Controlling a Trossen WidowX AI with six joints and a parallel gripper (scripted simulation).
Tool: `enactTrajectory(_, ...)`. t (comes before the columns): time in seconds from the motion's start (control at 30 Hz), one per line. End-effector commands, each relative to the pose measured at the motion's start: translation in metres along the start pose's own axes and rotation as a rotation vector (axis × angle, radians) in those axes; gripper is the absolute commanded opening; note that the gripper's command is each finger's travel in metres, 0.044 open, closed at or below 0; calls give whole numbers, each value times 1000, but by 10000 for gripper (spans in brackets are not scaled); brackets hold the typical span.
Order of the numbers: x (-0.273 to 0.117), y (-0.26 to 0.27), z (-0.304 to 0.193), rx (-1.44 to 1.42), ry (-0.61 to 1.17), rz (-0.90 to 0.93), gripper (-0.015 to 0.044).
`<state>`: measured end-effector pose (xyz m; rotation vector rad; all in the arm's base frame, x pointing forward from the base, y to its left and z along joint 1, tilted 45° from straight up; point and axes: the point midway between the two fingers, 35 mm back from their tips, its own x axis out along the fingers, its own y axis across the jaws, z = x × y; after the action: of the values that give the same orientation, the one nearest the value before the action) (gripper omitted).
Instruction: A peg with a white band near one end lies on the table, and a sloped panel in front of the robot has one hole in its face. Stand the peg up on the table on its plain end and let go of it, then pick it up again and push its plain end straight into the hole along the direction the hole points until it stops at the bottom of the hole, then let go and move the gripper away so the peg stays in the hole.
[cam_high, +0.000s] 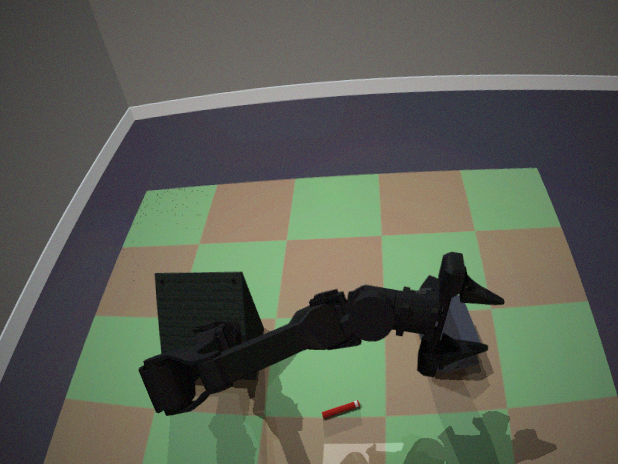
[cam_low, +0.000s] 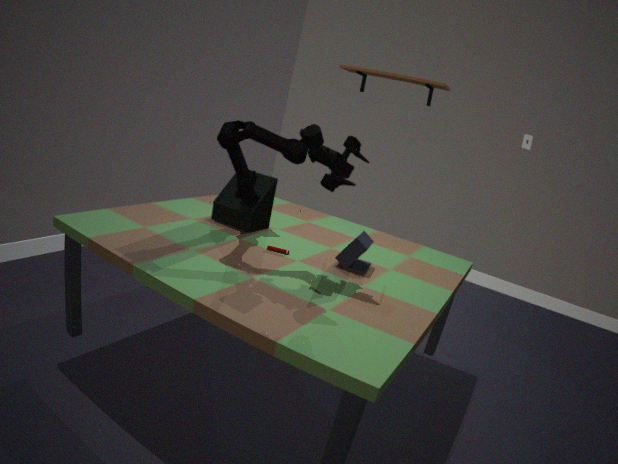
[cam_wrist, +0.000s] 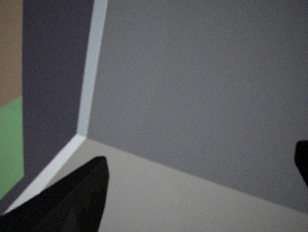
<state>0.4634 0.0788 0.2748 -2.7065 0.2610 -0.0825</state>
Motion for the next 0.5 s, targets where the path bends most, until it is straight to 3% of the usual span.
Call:
enactTrajectory(0.0,0,1,1,4,-3,3,426)
enactTrajectory(0.47,-3,57,51,343,-175,262,440)
